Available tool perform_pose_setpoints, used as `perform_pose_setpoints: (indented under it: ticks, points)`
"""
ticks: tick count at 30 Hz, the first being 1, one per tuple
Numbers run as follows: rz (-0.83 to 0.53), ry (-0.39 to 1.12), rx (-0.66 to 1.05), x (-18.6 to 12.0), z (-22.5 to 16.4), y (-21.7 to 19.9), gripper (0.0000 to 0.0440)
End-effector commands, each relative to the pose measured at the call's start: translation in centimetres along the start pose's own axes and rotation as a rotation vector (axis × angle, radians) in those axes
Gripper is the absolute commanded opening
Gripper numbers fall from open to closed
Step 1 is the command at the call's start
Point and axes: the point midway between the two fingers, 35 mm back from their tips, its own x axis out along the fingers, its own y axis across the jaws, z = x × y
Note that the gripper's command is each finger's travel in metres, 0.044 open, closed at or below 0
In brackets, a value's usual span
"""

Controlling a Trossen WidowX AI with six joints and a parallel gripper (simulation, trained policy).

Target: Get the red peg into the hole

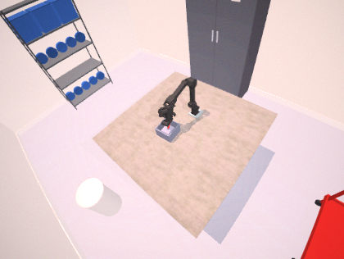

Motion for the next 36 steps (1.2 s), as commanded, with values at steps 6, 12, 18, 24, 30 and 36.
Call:
perform_pose_setpoints:
  ticks: [6, 12, 18, 24, 30, 36]
  points:
    - [-0.053, 0.028, -0.017, 2.4, 0.4, -0.1, 0.0026]
    - [-0.096, 0.045, -0.048, 3.4, 0.6, -0.5, 0.0142]
    - [-0.117, 0.051, -0.066, 3.5, 1.1, 0.0, 0.0143]
    - [-0.112, 0.065, -0.092, 3.4, 1.9, 1.1, 0.0135]
    - [-0.119, 0.078, -0.114, 3.4, 2.8, 1.8, 0.0132]
    - [-0.134, 0.091, -0.13, 3.6, 3.6, 2.2, 0.0132]
